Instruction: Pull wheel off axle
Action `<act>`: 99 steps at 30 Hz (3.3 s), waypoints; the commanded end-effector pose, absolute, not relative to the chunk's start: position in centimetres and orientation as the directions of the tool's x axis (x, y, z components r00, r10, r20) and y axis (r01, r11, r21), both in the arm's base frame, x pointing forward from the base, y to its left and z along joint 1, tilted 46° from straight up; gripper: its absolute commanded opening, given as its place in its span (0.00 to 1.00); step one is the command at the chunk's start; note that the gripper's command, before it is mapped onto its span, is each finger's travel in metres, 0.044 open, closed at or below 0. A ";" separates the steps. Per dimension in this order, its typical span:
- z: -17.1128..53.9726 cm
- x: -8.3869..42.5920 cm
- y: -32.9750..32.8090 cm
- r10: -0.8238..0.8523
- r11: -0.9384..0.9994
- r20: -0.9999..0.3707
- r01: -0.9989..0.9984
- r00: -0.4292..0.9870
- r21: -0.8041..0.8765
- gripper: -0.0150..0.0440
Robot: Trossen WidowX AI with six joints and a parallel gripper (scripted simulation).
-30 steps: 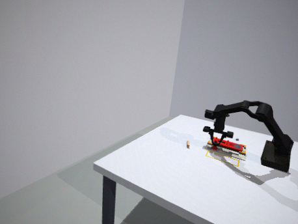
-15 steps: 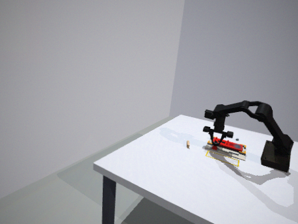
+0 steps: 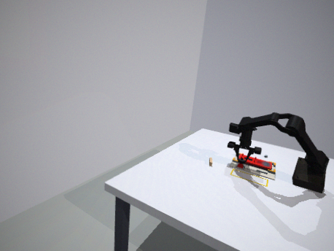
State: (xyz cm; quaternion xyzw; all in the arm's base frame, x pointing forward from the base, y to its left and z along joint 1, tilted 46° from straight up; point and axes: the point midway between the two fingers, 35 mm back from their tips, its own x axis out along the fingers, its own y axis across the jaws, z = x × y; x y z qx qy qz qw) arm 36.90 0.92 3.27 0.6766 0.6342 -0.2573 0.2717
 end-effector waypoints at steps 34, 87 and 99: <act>5.4 36.6 -1.3 0.714 -0.086 -0.694 0.996 0.089 0.039 0.74; 4.4 36.4 -0.5 0.713 -0.079 -0.697 0.996 0.081 0.035 0.25; 4.7 36.4 -0.8 0.713 -0.080 -0.696 0.996 0.082 0.035 0.25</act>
